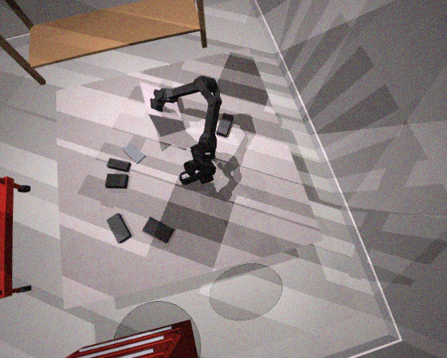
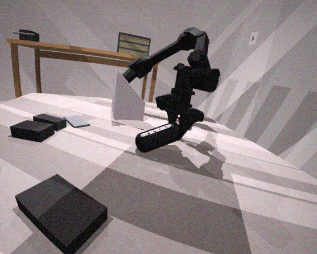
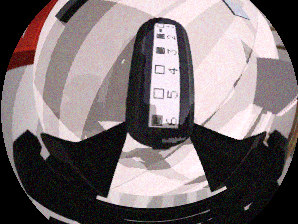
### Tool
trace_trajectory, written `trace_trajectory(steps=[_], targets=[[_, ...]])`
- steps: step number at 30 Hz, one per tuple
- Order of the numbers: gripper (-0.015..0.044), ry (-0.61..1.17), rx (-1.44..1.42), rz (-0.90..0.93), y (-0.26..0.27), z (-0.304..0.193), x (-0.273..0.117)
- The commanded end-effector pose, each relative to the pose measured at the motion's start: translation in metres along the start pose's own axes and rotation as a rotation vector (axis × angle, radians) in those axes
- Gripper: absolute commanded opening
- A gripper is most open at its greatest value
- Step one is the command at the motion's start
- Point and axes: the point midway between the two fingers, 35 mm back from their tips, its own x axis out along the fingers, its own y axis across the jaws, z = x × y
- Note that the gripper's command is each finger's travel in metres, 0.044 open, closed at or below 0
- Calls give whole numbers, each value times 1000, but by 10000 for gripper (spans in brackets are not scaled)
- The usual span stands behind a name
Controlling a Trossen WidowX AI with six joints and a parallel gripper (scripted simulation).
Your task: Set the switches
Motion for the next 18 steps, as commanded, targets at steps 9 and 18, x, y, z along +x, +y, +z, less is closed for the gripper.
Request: trace_trajectory(steps=[9,18], targets=[[338,-16,17,-5,-2,1,10],[338,-16,17,-5,-2,-2,16]])
